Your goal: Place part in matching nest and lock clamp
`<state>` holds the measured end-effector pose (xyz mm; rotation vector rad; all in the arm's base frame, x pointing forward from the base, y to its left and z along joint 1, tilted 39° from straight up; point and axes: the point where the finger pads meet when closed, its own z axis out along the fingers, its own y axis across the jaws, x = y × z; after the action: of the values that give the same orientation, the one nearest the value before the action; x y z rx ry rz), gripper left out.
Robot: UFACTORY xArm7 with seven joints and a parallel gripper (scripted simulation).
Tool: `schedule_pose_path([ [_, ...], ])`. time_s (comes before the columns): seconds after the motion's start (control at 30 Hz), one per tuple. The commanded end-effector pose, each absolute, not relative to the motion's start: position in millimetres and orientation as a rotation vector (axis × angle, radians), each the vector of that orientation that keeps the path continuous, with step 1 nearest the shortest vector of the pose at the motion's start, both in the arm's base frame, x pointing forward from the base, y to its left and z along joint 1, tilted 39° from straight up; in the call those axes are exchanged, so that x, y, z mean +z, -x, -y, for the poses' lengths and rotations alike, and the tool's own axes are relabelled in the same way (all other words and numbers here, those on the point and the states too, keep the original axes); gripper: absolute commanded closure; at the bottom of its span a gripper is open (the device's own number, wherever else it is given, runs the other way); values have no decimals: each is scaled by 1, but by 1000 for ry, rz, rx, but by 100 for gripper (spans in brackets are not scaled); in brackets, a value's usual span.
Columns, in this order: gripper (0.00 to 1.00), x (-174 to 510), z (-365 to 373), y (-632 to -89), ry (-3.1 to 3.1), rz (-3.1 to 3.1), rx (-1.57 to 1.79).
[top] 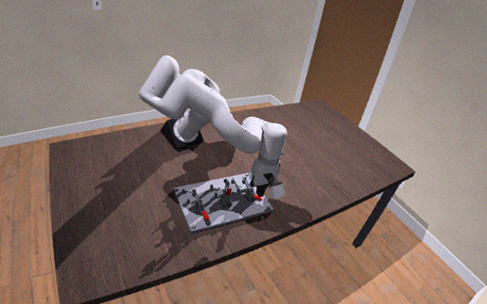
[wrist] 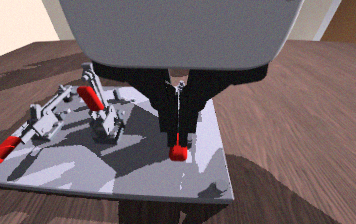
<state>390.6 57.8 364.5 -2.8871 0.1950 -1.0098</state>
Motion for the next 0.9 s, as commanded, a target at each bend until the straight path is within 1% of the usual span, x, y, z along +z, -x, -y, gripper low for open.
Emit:
schedule_pose_path([
  [0.0,100,366,-58,-391,2885,-195,-1014],
  [0.87,100,357,-59,-400,2885,-195,-1014],
])
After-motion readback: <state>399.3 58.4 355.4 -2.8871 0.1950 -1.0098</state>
